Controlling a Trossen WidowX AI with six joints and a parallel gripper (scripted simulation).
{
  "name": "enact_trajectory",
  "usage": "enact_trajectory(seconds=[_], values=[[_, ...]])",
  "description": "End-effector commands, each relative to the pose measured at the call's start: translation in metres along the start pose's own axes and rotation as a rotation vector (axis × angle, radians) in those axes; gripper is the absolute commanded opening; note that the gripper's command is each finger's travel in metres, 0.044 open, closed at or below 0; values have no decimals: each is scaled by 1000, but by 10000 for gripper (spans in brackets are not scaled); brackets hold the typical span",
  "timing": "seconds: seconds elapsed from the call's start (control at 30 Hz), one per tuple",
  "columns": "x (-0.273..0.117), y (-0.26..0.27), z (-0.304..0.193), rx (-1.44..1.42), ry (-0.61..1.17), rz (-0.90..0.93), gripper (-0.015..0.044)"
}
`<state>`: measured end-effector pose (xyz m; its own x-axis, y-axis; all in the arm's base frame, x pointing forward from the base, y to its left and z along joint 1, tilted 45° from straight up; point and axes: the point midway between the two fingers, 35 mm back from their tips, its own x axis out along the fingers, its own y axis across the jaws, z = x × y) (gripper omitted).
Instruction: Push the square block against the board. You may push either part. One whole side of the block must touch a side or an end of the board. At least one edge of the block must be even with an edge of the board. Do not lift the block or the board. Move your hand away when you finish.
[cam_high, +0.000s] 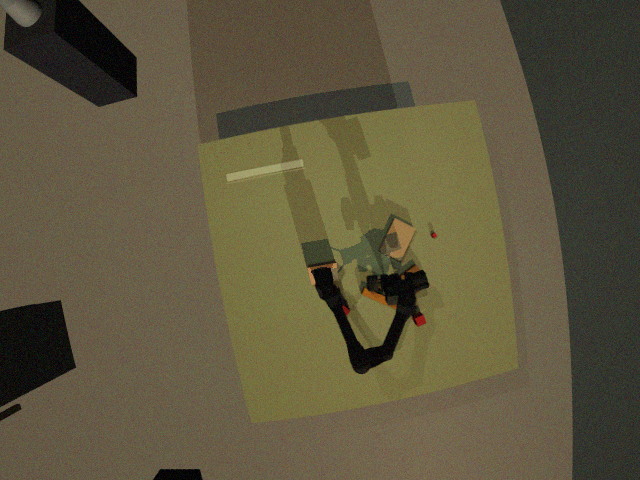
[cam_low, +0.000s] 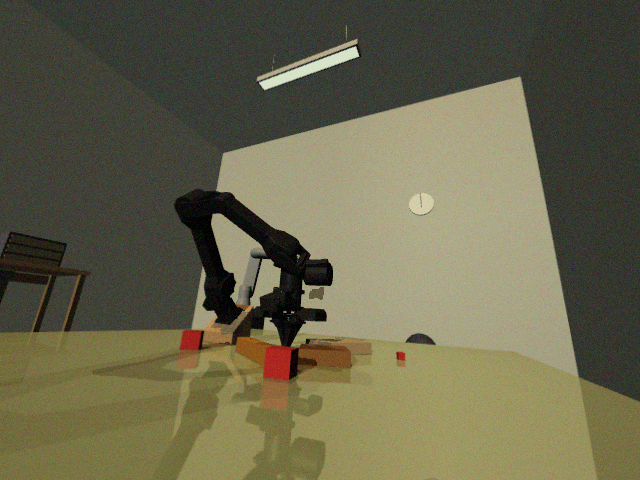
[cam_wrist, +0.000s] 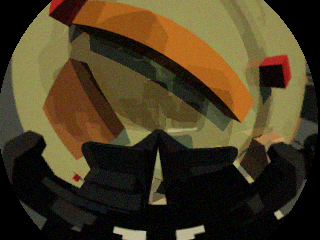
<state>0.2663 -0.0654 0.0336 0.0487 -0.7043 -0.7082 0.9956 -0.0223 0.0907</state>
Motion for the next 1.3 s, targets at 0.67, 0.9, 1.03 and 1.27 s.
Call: enact_trajectory(seconds=[0.67, 0.9, 1.03, 1.27], values=[[-34, 0, -28, -1, -1, -2, 0], [-51, 1, -30, -12, -3, 8, 0], [-58, 37, -21, -97, 2, 8, 0], [-65, 107, 7, -276, 6, 8, 0]])
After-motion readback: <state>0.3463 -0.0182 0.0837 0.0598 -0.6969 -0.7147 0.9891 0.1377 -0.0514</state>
